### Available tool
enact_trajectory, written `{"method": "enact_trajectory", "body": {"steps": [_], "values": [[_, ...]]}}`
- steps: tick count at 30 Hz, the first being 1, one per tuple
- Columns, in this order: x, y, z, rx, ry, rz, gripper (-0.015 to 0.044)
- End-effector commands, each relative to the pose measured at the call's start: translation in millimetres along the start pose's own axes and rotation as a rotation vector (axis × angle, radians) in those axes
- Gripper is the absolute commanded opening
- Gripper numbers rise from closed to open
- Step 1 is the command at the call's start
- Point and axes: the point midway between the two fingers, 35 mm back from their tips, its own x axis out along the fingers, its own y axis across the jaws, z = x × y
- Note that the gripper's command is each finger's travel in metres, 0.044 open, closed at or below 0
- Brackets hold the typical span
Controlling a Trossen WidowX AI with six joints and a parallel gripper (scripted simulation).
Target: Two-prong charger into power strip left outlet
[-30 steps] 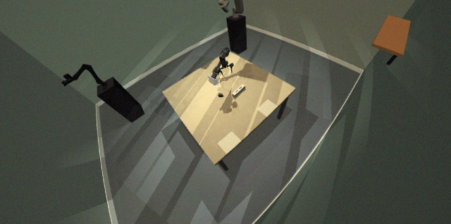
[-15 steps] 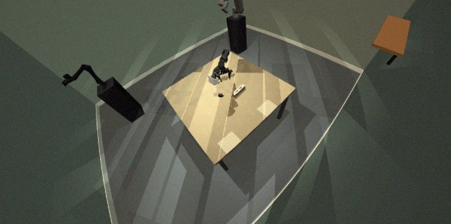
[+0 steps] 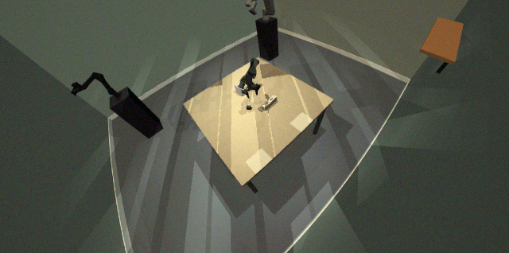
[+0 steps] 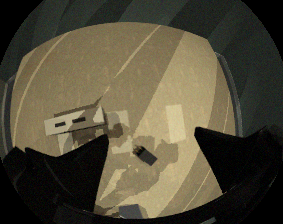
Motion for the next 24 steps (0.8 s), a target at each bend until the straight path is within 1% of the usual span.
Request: {"method": "enact_trajectory", "body": {"steps": [1, 24], "values": [[21.4, -4.4, -15.3, -0.089, 0.069, 0.023, 0.0440], [92.0, -12.3, -84.1, -0.535, 0.307, 0.196, 0.0440]]}}
